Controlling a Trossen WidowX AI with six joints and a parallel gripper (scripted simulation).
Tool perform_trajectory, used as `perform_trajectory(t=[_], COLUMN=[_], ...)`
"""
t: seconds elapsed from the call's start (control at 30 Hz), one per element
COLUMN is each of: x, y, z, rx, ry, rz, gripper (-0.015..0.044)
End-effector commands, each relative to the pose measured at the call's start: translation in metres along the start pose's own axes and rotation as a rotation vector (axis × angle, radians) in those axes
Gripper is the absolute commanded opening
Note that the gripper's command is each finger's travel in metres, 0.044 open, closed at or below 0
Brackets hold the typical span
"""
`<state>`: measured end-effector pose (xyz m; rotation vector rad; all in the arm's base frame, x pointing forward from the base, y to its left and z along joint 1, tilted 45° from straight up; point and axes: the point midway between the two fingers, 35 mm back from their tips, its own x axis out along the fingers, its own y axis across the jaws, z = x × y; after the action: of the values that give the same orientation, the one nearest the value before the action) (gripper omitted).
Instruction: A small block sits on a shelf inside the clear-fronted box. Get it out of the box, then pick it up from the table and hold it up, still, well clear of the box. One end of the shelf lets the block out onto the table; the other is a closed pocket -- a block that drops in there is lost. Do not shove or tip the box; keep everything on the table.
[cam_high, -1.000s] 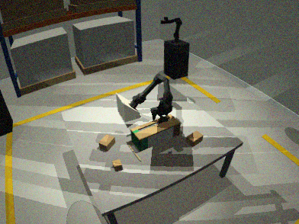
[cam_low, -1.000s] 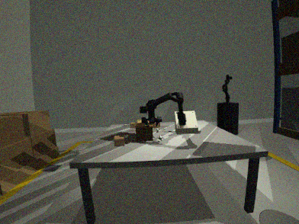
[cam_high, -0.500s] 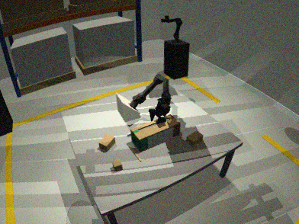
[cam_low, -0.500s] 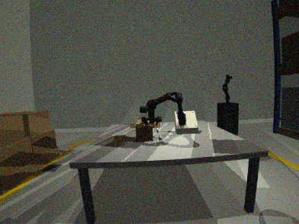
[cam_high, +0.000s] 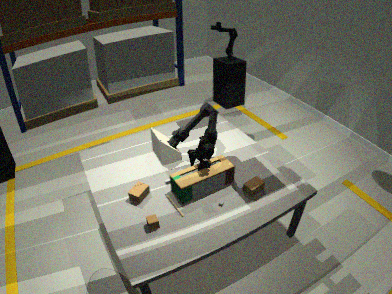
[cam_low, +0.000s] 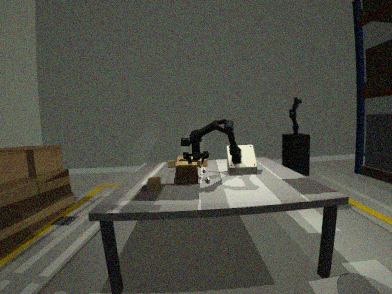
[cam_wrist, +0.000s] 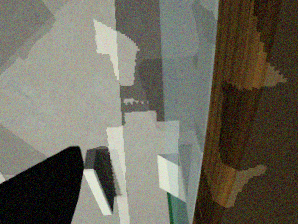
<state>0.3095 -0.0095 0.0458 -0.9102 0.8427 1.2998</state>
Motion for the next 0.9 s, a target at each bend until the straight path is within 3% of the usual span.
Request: perform_trajectory(t=[0.0, 0.23, 0.87], x=[0.006, 0.012, 0.009], y=[0.001, 0.001, 0.002], z=[-0.012, -0.031, -0.022], rx=[-0.001, -0.001, -0.001], ry=[0.000, 0.001, 0.001], rz=[0.004, 0.004, 0.004], gripper=[0.0400, 0.0400, 0.0400])
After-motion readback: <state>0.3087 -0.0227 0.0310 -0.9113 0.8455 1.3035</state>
